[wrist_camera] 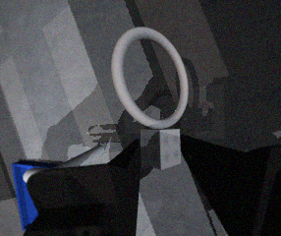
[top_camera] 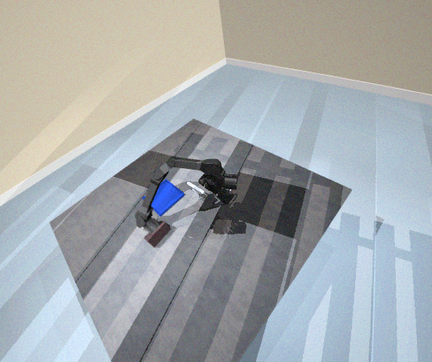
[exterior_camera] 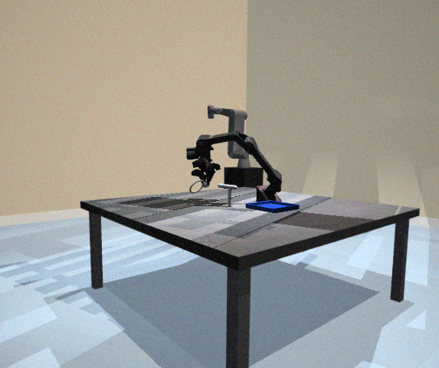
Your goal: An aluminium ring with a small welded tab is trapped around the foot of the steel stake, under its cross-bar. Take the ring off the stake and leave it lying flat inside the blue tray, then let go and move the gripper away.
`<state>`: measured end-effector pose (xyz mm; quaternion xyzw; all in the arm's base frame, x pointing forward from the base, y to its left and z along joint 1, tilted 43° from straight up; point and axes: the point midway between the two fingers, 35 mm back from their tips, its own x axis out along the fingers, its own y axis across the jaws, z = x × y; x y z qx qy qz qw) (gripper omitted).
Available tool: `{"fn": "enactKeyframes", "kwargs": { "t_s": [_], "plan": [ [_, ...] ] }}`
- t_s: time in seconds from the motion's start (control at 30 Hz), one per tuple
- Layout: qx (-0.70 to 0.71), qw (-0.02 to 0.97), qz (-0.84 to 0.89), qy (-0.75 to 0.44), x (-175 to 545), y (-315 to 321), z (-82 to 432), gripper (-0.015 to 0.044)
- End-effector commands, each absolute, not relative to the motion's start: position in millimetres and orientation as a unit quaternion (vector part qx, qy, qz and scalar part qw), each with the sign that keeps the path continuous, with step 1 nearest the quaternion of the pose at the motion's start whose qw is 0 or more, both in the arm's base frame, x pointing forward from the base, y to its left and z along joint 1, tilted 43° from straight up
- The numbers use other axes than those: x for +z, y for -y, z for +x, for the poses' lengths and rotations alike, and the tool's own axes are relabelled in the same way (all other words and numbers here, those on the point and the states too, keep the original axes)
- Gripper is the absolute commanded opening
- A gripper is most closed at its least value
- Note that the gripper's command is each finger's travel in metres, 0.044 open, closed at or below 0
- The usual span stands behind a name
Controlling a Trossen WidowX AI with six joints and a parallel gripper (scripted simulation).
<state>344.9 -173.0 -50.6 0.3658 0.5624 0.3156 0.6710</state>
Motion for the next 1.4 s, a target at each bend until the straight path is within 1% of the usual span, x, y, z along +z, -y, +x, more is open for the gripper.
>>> {"fn": "enactKeyframes", "kwargs": {
  "t_s": [0.0,0.77,1.37],
  "plan": [
    [0.313,0.675,0.368,-0.558,-48.9,176.0,346.5,0.0000],
    [0.402,0.777,0.211,-0.437,-14.7,175.0,333.4,0.0000],
    [0.447,0.830,0.062,-0.329,10.7,169.4,318.8,0.0000]
  ]
}}
